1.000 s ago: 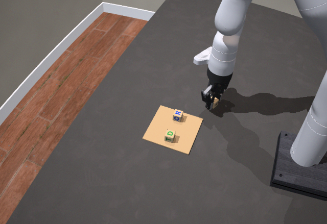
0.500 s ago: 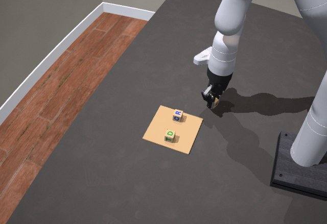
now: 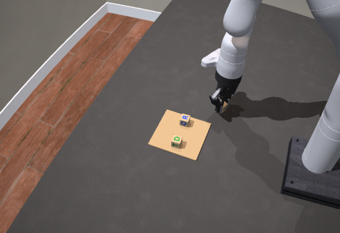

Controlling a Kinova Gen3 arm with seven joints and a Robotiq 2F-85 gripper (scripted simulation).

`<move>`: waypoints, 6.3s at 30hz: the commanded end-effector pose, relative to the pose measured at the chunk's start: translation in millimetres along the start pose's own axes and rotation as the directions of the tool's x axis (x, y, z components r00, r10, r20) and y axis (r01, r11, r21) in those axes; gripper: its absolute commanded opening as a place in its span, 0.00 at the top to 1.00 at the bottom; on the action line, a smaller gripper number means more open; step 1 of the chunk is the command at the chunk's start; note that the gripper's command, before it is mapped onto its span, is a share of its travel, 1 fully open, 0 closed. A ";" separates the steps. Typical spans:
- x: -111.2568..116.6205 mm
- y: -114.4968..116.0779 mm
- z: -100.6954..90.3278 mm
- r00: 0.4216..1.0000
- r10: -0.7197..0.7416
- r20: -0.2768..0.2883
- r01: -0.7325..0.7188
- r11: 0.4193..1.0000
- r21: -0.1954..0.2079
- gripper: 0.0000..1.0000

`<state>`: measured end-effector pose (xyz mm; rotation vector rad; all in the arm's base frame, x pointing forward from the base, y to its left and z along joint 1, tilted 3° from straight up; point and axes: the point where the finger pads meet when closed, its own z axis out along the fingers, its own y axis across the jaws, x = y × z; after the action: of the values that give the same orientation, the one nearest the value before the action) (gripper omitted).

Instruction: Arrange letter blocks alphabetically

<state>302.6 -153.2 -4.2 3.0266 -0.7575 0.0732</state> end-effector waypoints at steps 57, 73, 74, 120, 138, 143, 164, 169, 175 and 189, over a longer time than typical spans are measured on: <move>0.3 0.0 -100.2 1.000 0.000 -0.001 0.000 1.000 0.000 0.79; 1.0 -3.1 -99.9 0.999 -0.041 0.001 0.041 0.999 0.000 0.79; 1.2 -4.2 -99.9 0.998 -0.057 0.002 0.057 0.998 0.000 0.79; 23.4 -158.7 -103.8 -0.384 -0.923 0.000 0.923 -0.384 0.000 0.79; 23.7 -162.4 -104.3 -0.421 -0.907 0.000 0.907 -0.421 -0.003 0.79; 23.7 -162.4 -104.3 -0.421 -0.907 0.000 0.907 -0.421 -0.003 0.79; 24.3 -162.0 -46.9 -0.422 -0.906 0.000 0.906 -0.422 -0.001 0.79; 24.6 -161.8 -25.3 -0.422 -0.906 0.000 0.906 -0.422 -0.001 0.79; 24.7 -161.8 -14.0 -0.422 -0.906 0.000 0.906 -0.422 -0.001 0.79; 24.8 -161.7 -8.7 -0.422 -0.906 0.000 0.906 -0.422 -0.001 0.79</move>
<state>399.9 -22.1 4.0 2.2445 2.1247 0.0114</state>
